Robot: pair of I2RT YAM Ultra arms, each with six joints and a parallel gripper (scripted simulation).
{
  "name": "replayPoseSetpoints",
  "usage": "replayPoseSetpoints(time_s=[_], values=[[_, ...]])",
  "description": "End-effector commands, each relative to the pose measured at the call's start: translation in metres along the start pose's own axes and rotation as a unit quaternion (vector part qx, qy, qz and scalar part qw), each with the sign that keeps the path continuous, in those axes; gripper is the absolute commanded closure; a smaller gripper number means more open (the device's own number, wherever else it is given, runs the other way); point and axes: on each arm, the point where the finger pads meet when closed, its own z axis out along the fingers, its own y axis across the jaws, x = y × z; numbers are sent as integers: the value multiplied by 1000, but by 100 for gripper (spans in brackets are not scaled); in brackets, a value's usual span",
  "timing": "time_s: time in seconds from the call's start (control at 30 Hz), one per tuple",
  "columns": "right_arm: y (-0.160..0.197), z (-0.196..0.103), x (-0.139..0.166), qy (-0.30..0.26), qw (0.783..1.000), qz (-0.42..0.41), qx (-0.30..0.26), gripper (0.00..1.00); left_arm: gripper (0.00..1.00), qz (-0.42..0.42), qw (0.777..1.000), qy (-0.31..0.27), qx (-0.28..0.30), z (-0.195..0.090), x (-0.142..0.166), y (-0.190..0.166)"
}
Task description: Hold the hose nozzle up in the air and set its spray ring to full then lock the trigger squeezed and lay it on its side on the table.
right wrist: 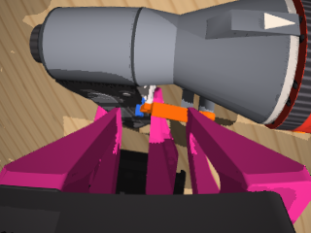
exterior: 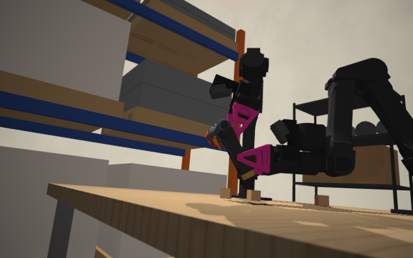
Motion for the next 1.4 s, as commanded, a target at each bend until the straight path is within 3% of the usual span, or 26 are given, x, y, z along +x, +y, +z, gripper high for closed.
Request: replayPoseSetpoints(time_s=[0.0, 0.13, 0.2, 0.27, 0.37, 0.5, 0.87, 0.93, 0.97, 1.37], values=[[34, -10, -4, -16, 998, 8, -58, 63, 65, -16, 996, -81, 24, 9, -47, -14], [35, -20, -4, -15, 998, 6, -67, 63, 65, -16, 996, -81, 24, 9, -47, -14], [36, -8, 0, -12, 998, 6, -59, 63, 65, -16, 996, -81, 24, 9, -47, -14], [34, -21, -2, -14, 997, 7, -72, 63, 65, -16, 996, -81, 24, 9, -47, -14], [23, 10, 9, -5, 999, -6, -32, 63, 65, -16, 996, -81, 24, 9, -47, -14], [25, -11, 1, -5, 998, 3, -63, 63, 65, -18, 996, -81, 24, 9, -47, -14], [19, -1, -6, 1, 998, 12, -56, 63, 65, -19, 996, -82, 24, 9, -48, -14], [30, -14, -11, -1, 997, 8, -78, 63, 65, -19, 996, -82, 24, 9, -48, -14], [25, -7, 0, -3, 998, 6, -64, 63, 65, -19, 996, -82, 24, 9, -48, -14], [26, -1, 4, 3, 998, -2, -59, 63, 65, -19, 996, -82, 24, 9, -48, -14]])
